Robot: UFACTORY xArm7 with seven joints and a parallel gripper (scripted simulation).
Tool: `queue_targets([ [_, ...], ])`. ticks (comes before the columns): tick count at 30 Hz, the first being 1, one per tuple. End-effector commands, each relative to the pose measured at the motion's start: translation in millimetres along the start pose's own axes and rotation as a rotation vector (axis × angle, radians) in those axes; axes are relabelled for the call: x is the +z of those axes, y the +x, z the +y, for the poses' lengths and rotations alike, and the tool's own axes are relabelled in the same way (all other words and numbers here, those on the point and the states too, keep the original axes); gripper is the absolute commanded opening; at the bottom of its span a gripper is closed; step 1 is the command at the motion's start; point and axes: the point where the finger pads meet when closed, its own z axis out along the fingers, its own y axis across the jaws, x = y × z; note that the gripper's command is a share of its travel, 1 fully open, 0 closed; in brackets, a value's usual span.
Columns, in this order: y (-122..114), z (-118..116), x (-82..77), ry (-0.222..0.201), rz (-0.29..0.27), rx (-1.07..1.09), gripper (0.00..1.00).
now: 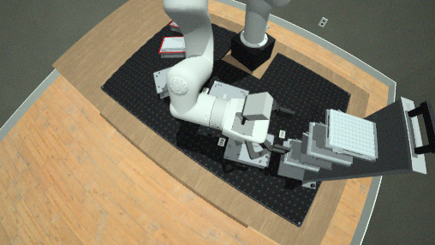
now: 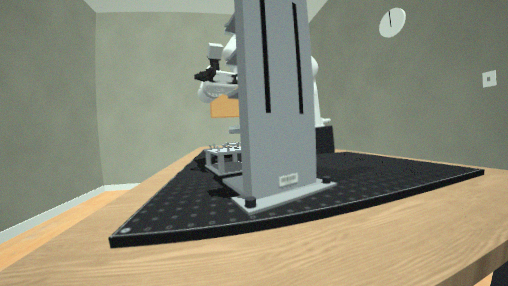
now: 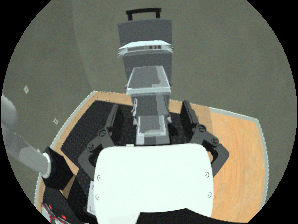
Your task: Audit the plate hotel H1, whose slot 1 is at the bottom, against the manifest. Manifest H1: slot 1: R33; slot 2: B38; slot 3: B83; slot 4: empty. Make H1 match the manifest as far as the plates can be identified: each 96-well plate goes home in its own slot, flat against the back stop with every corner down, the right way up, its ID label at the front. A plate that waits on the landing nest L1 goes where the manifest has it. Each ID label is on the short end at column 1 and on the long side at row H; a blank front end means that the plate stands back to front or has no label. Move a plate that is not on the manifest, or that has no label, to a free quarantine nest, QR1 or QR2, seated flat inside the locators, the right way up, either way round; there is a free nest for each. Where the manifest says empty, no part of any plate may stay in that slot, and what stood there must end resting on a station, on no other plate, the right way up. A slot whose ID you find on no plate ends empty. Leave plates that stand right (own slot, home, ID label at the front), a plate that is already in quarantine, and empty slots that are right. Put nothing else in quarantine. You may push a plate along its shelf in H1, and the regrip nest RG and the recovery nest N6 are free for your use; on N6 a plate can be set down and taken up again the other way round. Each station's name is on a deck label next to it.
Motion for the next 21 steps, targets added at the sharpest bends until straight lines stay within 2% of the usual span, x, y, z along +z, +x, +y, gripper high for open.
queue_targets([
  [1,-9,1,0.0,0.0,0.0,-0.003,1.0],
  [21,-57,1,0.0,0.0,0.0,-0.003,1.0],
])
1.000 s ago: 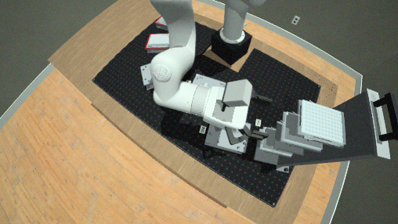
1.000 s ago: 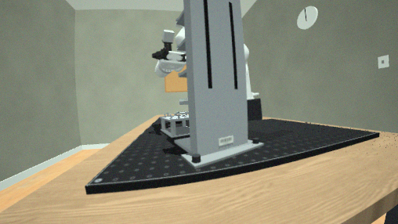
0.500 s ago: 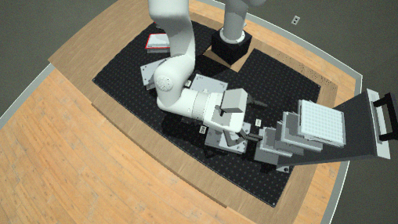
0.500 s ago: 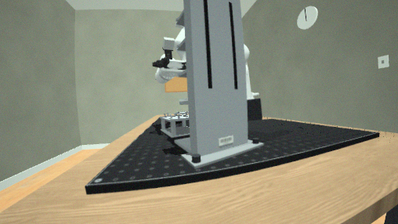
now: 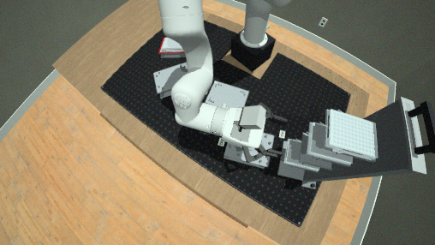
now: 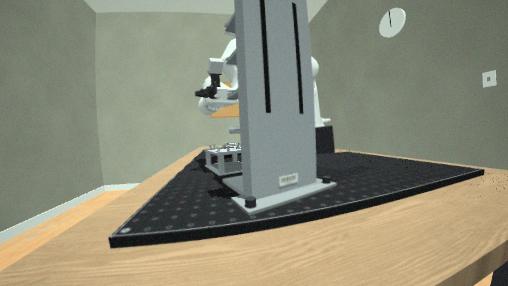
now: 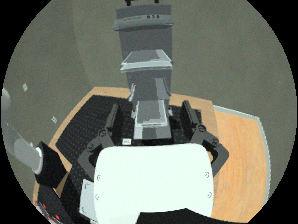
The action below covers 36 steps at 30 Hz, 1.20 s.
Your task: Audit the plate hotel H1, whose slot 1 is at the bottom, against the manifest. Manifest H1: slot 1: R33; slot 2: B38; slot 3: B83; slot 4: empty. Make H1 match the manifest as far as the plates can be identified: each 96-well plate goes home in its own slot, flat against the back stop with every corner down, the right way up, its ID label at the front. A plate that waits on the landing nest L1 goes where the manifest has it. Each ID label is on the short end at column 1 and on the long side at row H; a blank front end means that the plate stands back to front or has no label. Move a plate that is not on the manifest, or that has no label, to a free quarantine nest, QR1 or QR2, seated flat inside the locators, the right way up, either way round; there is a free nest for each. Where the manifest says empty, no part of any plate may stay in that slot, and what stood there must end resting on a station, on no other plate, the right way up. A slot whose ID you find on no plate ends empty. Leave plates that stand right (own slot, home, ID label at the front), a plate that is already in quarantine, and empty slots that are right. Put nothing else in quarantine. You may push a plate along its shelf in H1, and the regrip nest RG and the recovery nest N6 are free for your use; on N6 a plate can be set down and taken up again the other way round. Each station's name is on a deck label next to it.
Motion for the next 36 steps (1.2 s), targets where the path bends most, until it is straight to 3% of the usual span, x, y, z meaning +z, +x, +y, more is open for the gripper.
queue_targets([
  [1,-7,1,0.1,0.001,0.0,-0.004,1.0],
  [7,-7,1,5.5,0.001,0.0,-0.004,1.0],
  [16,-7,1,29.5,0.001,0.0,-0.004,1.0],
  [36,-7,1,30.1,0.001,0.0,-0.004,1.0],
])
